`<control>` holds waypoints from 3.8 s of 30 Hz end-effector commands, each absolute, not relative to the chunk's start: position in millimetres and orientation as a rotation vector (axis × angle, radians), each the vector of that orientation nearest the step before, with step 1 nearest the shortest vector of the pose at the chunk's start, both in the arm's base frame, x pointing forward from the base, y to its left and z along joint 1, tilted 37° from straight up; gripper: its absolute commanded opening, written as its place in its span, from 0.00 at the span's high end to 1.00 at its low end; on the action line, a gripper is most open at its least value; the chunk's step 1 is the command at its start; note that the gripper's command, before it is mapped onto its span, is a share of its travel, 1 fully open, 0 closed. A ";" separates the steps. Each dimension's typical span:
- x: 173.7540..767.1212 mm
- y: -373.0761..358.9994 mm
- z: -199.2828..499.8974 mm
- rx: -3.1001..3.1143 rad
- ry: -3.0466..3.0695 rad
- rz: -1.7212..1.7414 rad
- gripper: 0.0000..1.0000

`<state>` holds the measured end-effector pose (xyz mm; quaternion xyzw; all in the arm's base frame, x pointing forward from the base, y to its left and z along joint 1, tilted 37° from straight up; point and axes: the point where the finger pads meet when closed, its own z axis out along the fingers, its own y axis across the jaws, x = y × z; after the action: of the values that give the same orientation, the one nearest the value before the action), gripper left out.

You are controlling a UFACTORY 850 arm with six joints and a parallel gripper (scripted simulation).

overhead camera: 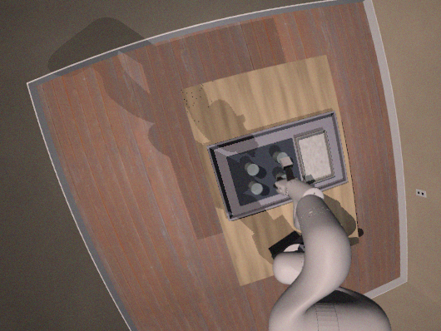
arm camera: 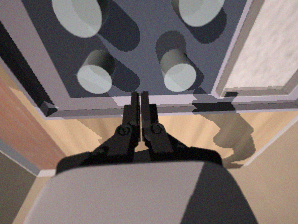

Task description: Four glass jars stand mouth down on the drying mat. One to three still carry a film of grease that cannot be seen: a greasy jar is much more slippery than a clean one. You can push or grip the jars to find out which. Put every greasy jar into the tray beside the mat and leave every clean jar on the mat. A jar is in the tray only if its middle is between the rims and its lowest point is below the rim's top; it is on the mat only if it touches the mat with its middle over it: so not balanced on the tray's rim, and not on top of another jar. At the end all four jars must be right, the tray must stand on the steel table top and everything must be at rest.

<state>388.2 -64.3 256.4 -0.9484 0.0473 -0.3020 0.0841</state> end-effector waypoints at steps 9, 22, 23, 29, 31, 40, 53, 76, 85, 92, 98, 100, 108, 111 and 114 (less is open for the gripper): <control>416.8 -58.1 217.7 -2.830 0.141 -0.903 1.00; 436.2 -99.6 184.6 -2.830 0.141 -0.903 1.00; 436.2 -99.6 184.6 -2.830 0.141 -0.903 1.00; 436.6 -137.6 178.8 -2.830 0.141 -0.903 1.00; 436.7 -145.2 177.6 -2.830 0.141 -0.903 1.00; 458.9 -140.2 146.9 -2.830 0.141 -0.903 1.00; 481.1 -135.3 116.3 -2.830 0.141 -0.903 1.00; 482.8 -135.5 117.4 -2.830 0.141 -0.903 1.00; 483.7 -135.7 118.1 -2.830 0.141 -0.903 1.00; 484.3 -135.8 118.4 -2.830 0.141 -0.903 1.00; 484.9 -135.9 118.9 -2.830 0.141 -0.903 1.00; 485.1 -135.9 119.0 -2.830 0.141 -0.903 1.00; 485.9 -136.1 119.6 -2.830 0.141 -0.903 1.00; 486.1 -136.1 119.7 -2.830 0.141 -0.903 1.00; 486.4 -136.2 119.9 -2.830 0.141 -0.903 1.00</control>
<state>486.0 -135.9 119.4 -0.9484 0.0472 -0.3021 0.0841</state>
